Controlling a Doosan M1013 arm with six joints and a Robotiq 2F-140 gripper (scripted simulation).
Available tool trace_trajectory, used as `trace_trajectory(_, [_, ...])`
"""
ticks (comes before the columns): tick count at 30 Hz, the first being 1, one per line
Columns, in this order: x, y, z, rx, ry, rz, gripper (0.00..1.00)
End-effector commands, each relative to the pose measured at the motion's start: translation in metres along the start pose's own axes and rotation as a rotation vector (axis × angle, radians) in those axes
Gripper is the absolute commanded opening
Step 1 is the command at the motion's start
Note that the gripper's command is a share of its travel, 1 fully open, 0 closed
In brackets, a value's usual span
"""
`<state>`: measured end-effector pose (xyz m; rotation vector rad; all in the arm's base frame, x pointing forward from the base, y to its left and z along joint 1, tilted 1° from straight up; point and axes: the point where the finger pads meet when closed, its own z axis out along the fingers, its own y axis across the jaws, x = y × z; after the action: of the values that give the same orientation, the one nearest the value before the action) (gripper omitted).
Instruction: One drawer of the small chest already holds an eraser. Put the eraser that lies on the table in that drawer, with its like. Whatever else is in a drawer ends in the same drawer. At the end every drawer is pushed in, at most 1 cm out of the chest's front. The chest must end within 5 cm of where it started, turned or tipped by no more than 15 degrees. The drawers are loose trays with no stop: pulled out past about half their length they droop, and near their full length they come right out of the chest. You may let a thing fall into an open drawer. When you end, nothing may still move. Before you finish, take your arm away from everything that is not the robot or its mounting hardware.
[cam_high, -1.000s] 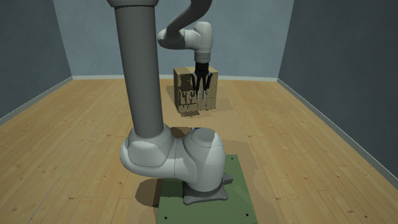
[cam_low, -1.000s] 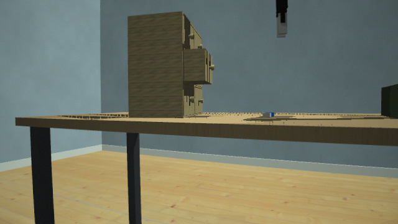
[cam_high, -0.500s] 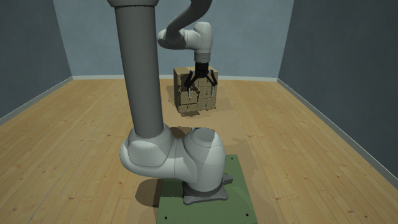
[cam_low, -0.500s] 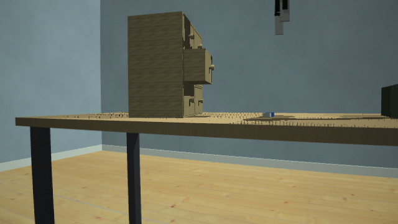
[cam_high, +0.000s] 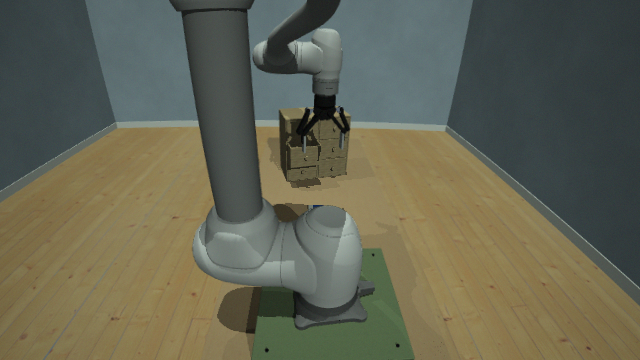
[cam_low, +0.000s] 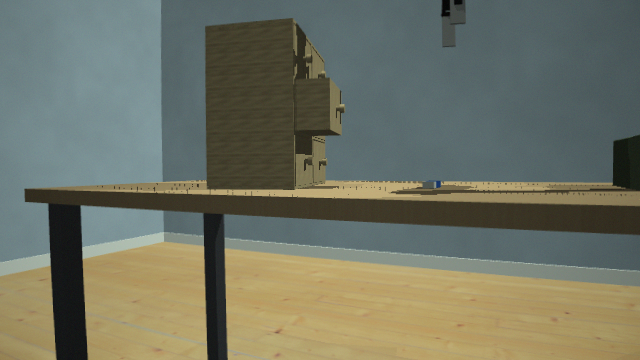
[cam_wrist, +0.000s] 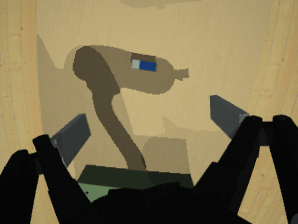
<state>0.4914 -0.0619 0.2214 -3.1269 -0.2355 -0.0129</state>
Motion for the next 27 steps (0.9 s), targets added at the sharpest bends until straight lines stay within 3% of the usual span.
trace_trajectory(1, [0.000, 0.000, -0.021, 0.000, 0.000, 0.000, 1.00])
trace_trajectory(8, [0.000, 0.000, -0.089, 0.000, 0.000, 0.000, 1.00])
trace_trajectory(12, [0.000, 0.000, -0.114, 0.000, 0.000, 0.000, 1.00])
trace_trajectory(20, [0.002, 0.000, -0.122, 0.000, 0.000, 0.000, 1.00])
trace_trajectory(23, [0.052, 0.003, -0.125, 0.000, 0.000, 0.000, 1.00])
trace_trajectory(24, [0.052, 0.003, -0.125, 0.000, 0.000, 0.000, 1.00])
trace_trajectory(25, [0.080, 0.003, -0.125, 0.000, 0.000, 0.000, 1.00])
trace_trajectory(27, [0.080, 0.003, -0.125, 0.000, 0.000, 0.000, 1.00])
